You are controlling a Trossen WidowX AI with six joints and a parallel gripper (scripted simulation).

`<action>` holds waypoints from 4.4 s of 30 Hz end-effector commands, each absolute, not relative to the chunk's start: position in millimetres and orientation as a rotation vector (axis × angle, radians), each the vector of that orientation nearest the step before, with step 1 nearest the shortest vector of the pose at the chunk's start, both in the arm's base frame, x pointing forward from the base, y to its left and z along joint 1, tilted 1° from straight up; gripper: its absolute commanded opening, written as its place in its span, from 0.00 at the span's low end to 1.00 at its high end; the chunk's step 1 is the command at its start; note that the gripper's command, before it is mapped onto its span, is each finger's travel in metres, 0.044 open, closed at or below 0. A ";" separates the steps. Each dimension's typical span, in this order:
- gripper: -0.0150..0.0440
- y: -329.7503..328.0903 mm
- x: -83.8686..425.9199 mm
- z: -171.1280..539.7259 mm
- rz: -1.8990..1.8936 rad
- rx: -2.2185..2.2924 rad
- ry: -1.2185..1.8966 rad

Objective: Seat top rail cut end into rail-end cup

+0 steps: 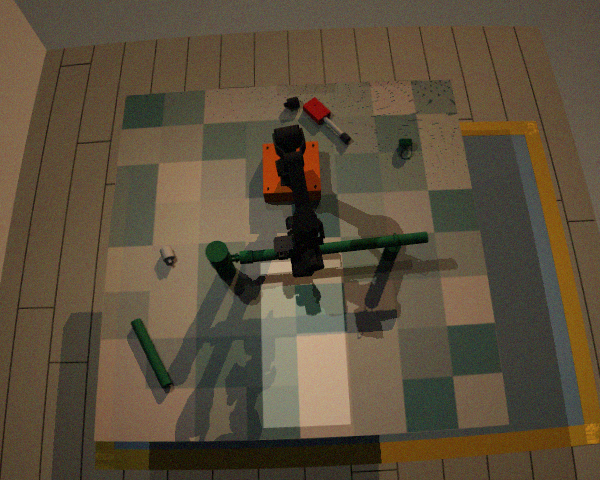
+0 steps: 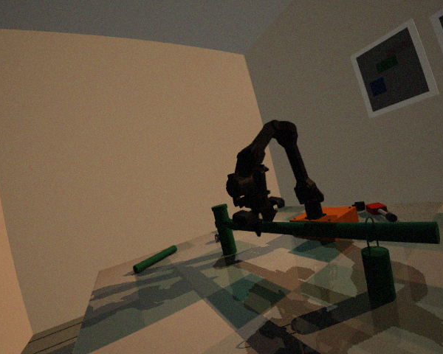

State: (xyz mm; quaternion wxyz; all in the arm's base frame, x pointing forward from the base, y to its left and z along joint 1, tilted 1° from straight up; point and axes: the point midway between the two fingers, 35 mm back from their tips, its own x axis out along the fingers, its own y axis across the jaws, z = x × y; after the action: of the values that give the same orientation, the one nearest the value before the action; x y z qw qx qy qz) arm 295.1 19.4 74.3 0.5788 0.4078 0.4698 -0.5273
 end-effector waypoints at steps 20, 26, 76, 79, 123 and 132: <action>0.25 14.5 296.7 81.7 -1.230 0.947 1.083; 0.25 17.5 295.1 76.4 -1.234 0.950 1.099; 0.25 -9.1 299.1 83.0 -1.235 0.949 1.097; 0.25 -11.0 299.5 83.3 -1.235 0.949 1.096; 1.00 26.6 293.2 117.9 -1.241 0.950 1.121; 1.00 33.1 290.4 155.8 -1.238 0.942 1.124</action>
State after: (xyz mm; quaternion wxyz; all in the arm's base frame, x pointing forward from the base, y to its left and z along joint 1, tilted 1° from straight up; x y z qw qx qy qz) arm 289.7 27.5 135.0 0.5701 0.3954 0.4832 -0.5340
